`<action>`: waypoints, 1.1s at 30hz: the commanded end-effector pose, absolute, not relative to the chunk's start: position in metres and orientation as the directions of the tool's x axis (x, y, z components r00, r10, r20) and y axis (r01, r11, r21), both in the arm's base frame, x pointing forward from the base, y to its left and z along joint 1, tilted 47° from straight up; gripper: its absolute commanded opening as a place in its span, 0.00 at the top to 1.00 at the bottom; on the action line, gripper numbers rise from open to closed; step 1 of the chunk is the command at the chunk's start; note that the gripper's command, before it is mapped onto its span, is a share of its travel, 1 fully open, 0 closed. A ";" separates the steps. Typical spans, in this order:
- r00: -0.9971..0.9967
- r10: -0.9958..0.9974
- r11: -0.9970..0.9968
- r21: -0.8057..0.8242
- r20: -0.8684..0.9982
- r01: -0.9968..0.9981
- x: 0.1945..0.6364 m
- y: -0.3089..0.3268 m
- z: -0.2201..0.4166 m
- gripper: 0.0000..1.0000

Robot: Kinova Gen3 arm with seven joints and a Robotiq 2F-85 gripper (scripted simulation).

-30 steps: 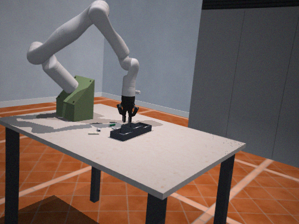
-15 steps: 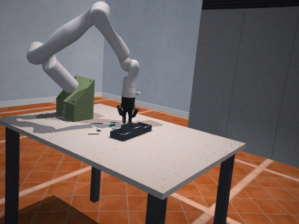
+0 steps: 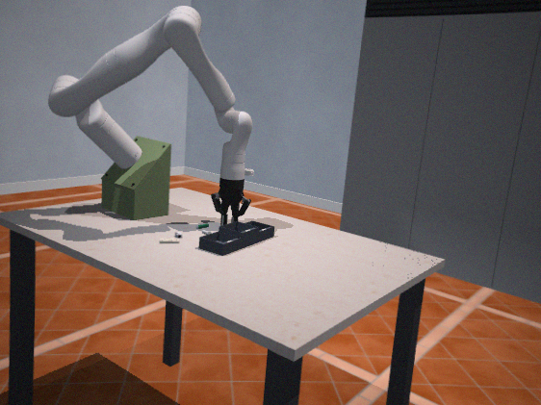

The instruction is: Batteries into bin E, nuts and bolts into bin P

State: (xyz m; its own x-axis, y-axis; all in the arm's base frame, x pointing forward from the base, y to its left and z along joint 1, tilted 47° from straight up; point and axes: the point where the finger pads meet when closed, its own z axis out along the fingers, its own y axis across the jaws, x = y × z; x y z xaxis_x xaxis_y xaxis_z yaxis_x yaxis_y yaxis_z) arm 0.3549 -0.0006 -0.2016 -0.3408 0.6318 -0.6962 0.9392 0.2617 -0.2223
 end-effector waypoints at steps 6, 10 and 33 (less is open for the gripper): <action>-0.341 0.632 0.263 -0.222 -0.696 0.939 0.356 0.000 -0.202 0.71; -0.341 0.632 0.263 -0.221 -0.696 0.939 0.356 0.000 -0.202 0.91; -0.341 0.632 0.263 -0.222 -0.696 0.939 0.356 0.000 -0.202 0.91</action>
